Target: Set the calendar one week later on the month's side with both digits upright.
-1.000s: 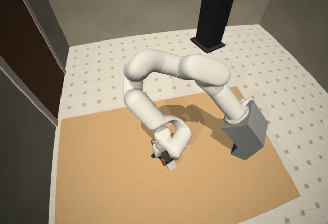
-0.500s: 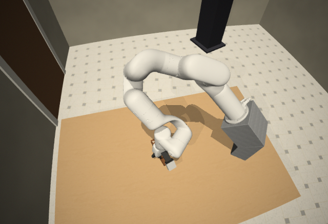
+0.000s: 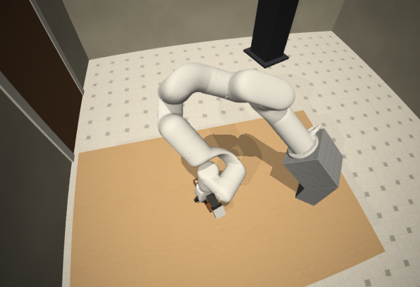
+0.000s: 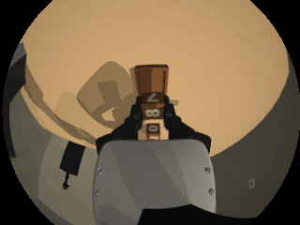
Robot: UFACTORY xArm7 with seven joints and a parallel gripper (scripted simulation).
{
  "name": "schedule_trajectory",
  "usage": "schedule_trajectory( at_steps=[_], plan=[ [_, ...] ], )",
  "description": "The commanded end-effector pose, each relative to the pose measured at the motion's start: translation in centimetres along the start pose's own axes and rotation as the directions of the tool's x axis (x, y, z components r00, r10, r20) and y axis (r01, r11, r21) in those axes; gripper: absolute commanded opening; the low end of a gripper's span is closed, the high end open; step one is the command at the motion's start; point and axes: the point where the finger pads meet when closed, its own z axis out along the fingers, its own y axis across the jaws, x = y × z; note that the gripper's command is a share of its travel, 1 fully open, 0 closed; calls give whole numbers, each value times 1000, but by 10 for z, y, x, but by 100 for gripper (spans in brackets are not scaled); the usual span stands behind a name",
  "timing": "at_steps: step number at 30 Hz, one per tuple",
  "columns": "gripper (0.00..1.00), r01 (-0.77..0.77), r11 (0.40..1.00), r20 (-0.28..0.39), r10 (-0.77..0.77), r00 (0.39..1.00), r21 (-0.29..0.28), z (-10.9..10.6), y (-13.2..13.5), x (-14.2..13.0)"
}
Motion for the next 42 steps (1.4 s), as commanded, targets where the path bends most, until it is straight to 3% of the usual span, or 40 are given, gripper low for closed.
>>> schedule_trajectory(
  at_steps=[1, 8, 16, 18, 25, 42],
  plan=[
    [29, 0, 1000, -1, 0, 1000, -2, -1, 1, 1],
    [29, 0, 1000, -1, 0, 1000, -2, -8, 1, 1],
    [29, 0, 1000, -1, 0, 1000, -2, -61, 1, 1],
    [29, 0, 1000, -1, 0, 1000, -2, -61, 1, 1],
    [29, 0, 1000, -1, 0, 1000, -2, -97, 1, 1],
    [29, -27, 1000, -1, 27, 1000, -2, -101, 1, 3]
  ],
)
